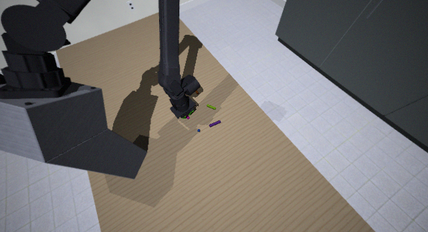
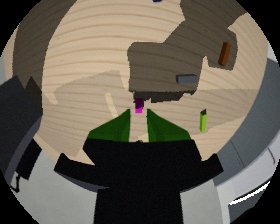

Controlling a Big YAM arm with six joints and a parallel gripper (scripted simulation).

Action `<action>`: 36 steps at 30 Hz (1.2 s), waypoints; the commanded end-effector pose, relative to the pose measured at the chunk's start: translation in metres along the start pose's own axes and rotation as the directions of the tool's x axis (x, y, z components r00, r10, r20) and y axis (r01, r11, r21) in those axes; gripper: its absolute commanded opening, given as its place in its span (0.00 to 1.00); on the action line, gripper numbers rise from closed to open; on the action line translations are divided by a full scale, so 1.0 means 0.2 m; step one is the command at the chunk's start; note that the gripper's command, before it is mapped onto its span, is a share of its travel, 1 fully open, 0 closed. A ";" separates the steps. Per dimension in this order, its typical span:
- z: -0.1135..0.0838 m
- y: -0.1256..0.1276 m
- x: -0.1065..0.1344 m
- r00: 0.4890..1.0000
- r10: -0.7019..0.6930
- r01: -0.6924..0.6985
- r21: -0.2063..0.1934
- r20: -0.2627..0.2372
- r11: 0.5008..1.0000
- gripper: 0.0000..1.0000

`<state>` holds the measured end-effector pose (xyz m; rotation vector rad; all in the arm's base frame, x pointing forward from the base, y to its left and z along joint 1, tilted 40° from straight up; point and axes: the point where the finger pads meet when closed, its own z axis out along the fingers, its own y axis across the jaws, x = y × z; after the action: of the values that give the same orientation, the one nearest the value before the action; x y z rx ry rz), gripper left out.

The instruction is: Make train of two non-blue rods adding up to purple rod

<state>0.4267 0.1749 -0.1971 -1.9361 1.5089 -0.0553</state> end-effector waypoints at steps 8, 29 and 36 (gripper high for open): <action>0.03 0.01 -0.03 1.000 -0.006 0.006 0.000 0.009 1.000 0.24; 0.01 0.03 0.01 1.000 -0.007 0.007 -0.005 0.003 1.000 0.24; 0.01 0.03 0.01 1.000 -0.007 0.007 -0.005 0.003 1.000 0.24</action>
<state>0.4277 0.1753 -0.1978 -1.9362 1.5072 -0.0552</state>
